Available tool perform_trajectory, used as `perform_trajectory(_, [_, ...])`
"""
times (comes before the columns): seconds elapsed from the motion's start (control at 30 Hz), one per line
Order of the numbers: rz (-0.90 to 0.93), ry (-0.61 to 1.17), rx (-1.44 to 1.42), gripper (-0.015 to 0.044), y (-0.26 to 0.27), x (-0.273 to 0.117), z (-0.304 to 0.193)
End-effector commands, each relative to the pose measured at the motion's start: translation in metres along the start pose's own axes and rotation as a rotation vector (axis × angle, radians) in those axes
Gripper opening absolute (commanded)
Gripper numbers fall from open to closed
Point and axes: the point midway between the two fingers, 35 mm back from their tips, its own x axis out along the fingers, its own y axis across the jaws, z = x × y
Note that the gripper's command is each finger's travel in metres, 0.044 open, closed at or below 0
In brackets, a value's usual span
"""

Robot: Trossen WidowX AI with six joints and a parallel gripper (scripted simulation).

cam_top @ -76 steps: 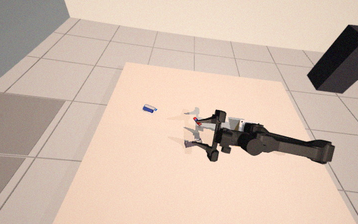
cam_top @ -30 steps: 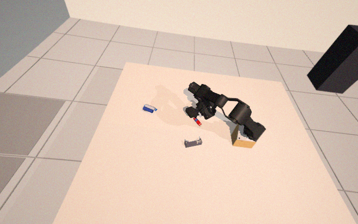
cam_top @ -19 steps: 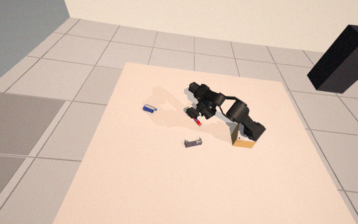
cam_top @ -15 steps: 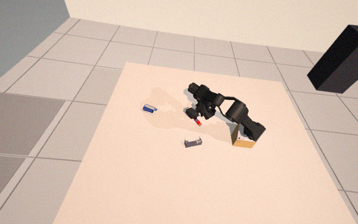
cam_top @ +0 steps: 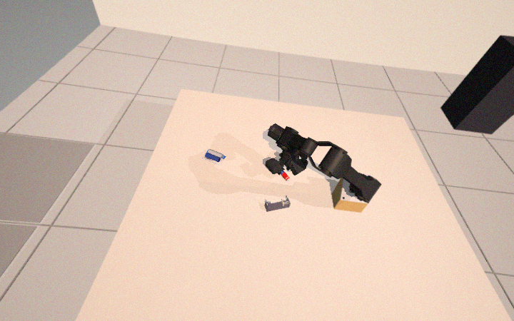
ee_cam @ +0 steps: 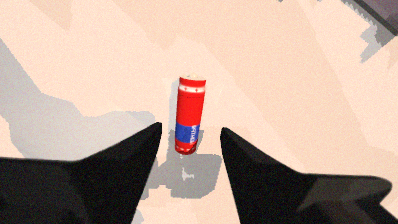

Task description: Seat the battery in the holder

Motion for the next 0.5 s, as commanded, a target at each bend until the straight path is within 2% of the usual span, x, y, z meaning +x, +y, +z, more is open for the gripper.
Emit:
perform_trajectory(0.0, [-0.001, -0.016, 0.013, 0.0225, 0.003, 0.010, 0.004])
perform_trajectory(0.27, [-0.002, -0.017, 0.013, 0.0225, 0.003, 0.020, 0.005])
perform_trajectory(0.4, [-0.002, -0.017, 0.013, 0.0120, 0.003, 0.020, 0.005])
perform_trajectory(0.47, [-0.002, -0.017, 0.013, 0.0107, 0.003, 0.020, 0.005])
